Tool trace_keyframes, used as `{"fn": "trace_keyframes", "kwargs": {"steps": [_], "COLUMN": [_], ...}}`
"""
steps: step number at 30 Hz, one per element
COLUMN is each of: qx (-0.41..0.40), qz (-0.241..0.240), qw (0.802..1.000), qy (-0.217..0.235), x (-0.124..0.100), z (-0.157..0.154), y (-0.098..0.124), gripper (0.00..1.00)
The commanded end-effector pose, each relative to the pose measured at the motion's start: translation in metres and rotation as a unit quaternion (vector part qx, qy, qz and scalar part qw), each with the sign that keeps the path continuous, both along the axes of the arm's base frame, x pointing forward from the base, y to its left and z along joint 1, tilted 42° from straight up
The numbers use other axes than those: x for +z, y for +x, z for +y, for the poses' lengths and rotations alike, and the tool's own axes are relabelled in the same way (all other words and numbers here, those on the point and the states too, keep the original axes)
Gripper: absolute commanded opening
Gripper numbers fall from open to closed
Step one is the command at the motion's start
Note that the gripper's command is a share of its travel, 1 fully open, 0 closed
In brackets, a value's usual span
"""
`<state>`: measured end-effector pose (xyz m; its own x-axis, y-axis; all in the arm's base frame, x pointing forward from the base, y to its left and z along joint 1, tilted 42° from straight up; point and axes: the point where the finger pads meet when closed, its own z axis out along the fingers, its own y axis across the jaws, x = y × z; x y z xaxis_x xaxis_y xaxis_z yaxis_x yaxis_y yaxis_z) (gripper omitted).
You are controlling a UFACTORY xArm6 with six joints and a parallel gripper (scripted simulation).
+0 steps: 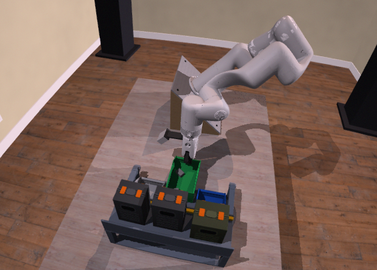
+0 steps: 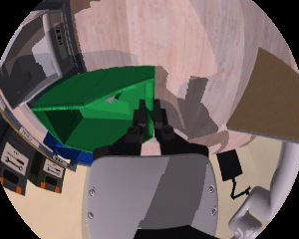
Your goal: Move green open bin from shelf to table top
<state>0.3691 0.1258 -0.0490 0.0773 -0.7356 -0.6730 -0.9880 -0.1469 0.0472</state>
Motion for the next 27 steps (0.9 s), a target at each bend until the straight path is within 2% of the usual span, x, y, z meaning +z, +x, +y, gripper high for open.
{"fn": "trace_keyframes", "kwargs": {"steps": [1, 9, 14, 27], "qx": [-0.001, -0.001, -0.001, -0.001], "qz": [-0.003, -0.003, -0.003, -0.003], "qw": [1.0, 1.0, 1.0, 1.0], "qy": [0.0, 0.0, 0.0, 0.0], "x": [0.001, 0.001, 0.003, 0.003], "z": [-0.001, -0.001, -0.007, -0.007], "y": [0.0, 0.0, -0.045, -0.043], "gripper": [0.0, 0.0, 0.0, 0.0]}}
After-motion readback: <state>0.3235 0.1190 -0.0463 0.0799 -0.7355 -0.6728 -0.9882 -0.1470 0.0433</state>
